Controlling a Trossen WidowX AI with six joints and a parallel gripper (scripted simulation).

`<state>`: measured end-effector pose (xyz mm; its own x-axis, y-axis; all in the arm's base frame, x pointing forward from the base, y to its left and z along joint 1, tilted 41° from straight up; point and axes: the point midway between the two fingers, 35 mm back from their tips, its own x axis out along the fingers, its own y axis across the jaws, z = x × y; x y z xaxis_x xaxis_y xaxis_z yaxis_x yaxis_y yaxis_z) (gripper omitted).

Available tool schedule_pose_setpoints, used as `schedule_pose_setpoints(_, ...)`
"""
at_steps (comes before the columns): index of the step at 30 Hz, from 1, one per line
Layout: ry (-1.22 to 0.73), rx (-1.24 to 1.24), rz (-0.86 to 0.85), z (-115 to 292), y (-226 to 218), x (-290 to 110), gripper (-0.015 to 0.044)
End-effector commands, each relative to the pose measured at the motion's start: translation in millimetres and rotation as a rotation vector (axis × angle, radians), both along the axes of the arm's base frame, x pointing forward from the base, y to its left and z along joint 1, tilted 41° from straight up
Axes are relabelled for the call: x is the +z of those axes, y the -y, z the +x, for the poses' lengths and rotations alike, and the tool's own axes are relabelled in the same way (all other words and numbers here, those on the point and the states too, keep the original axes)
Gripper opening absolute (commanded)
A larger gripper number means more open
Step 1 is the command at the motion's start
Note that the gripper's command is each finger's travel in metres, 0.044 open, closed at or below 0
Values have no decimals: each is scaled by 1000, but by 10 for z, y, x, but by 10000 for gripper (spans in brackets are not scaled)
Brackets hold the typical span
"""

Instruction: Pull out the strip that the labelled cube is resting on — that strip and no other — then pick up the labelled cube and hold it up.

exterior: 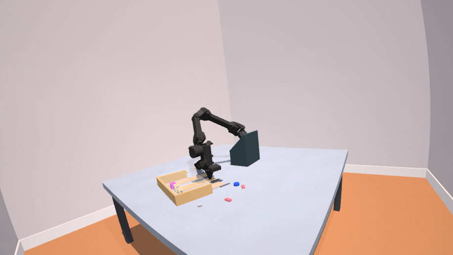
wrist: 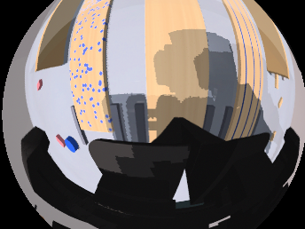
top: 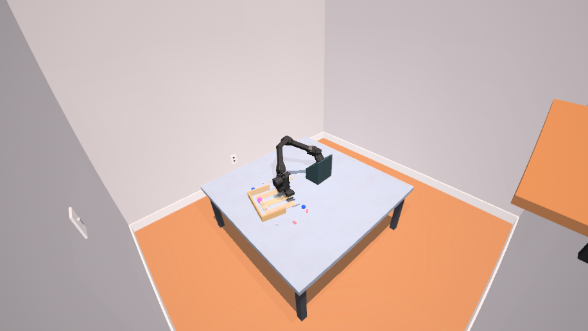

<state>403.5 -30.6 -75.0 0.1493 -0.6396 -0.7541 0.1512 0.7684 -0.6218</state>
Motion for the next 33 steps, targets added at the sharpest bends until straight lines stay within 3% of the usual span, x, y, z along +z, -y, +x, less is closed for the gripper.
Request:
schedule_pose_setpoints(1,-2,2,0,4,14,-18,0)
schedule_pose_setpoints(33,-4,2,0,-285,15,-100,0)
